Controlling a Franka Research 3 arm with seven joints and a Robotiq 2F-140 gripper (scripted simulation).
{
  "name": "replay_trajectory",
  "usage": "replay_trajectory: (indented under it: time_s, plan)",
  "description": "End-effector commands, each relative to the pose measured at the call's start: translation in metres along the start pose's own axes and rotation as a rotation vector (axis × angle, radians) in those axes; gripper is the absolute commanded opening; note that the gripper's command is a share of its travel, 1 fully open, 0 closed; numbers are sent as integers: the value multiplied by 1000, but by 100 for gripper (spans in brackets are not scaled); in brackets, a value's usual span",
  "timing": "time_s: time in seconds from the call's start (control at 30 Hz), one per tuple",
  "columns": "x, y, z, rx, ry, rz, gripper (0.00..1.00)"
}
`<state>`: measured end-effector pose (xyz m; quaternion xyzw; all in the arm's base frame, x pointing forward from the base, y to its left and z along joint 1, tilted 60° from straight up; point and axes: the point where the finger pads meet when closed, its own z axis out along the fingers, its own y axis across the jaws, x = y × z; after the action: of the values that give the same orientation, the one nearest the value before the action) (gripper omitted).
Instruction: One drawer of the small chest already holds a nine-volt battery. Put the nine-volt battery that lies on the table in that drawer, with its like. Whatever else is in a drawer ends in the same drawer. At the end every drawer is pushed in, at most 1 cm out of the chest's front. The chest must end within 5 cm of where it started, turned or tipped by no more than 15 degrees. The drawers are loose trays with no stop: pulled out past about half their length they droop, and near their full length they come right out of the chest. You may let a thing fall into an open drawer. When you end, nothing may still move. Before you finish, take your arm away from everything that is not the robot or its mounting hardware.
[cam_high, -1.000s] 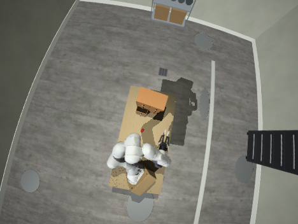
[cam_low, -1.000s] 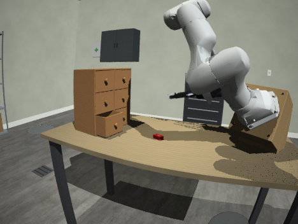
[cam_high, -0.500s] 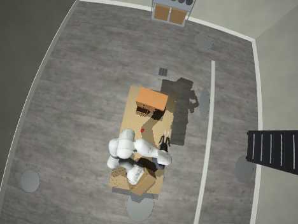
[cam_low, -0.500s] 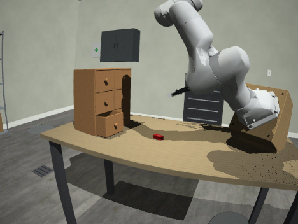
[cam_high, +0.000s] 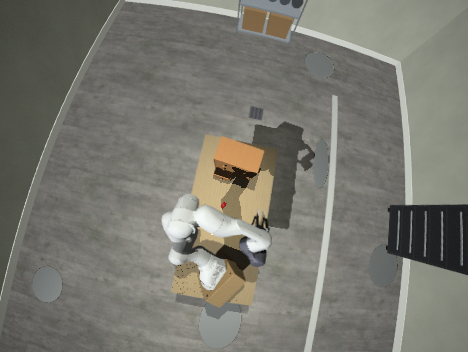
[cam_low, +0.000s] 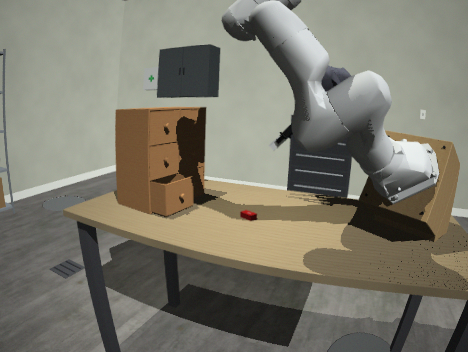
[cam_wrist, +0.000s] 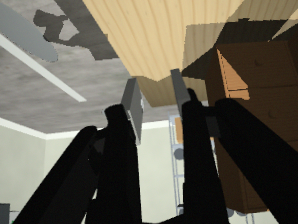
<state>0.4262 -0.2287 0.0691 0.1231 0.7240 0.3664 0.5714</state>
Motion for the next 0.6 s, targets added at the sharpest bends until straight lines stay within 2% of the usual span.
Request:
replay_trajectory:
  time_s: [0.0, 0.17, 0.33, 0.4, 0.57]
  plan:
    - [9, -1, -14, -16, 171, 128, 20]
    - [9, -1, -33, -29, 363, 126, 20]
    - [10, -1, -50, -39, 522, 125, 20]
    - [10, -1, -50, -39, 522, 125, 20]
    - [10, -1, -62, -47, 643, 123, 20]
